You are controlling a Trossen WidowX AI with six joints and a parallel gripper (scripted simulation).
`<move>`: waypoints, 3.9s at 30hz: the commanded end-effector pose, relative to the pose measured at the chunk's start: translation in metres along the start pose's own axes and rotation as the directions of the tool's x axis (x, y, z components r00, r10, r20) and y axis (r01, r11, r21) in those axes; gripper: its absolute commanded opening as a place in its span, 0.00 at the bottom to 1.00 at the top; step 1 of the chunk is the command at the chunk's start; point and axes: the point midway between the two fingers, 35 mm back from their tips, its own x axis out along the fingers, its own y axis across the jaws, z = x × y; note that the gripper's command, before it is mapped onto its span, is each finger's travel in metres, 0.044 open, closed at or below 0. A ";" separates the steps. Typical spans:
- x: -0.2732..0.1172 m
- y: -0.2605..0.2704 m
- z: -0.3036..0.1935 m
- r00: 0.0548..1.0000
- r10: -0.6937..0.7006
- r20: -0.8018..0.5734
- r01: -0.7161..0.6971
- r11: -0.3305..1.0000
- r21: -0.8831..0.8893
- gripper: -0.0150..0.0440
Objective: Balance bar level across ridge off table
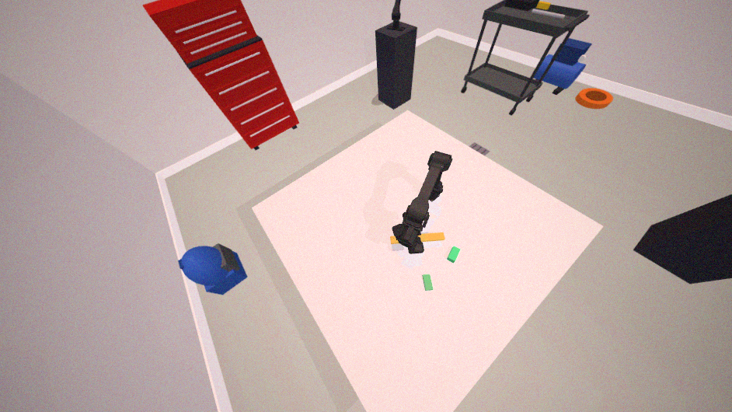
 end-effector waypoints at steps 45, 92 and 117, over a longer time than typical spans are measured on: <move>0.004 0.001 0.000 1.000 0.005 -0.002 -0.005 1.000 0.000 0.25; 0.008 0.000 -0.001 1.000 0.005 -0.002 -0.005 1.000 0.000 0.25; 0.010 0.000 -0.001 1.000 0.005 -0.002 -0.005 1.000 0.000 0.25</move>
